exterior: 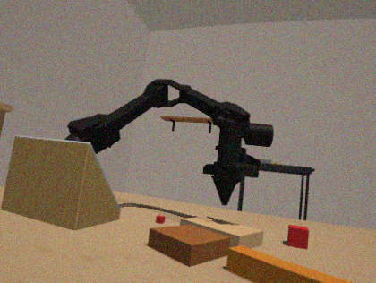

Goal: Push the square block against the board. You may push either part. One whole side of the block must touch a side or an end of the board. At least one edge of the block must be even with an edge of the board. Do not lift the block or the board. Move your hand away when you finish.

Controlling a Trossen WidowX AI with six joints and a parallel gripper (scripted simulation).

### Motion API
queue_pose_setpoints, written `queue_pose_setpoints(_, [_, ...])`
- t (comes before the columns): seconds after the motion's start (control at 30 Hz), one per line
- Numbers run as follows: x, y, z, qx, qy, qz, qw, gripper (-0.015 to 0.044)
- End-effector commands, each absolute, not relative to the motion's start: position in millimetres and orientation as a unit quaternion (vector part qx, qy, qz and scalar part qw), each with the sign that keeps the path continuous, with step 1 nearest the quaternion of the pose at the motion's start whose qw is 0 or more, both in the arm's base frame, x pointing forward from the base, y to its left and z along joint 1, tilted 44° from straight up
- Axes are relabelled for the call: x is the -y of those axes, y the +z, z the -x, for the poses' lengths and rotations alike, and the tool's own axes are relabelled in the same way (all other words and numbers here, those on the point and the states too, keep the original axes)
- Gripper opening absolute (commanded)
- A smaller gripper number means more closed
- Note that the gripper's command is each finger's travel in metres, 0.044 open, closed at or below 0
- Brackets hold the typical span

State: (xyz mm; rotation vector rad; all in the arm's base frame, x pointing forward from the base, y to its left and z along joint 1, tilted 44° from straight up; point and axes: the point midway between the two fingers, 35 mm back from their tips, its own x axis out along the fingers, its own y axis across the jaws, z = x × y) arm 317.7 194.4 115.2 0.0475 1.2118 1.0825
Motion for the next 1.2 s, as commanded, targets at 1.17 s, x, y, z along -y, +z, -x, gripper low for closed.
queue_pose_setpoints(1.17, [-233,67,-354,-0.408,0.606,0.144,0.668,0.0000])
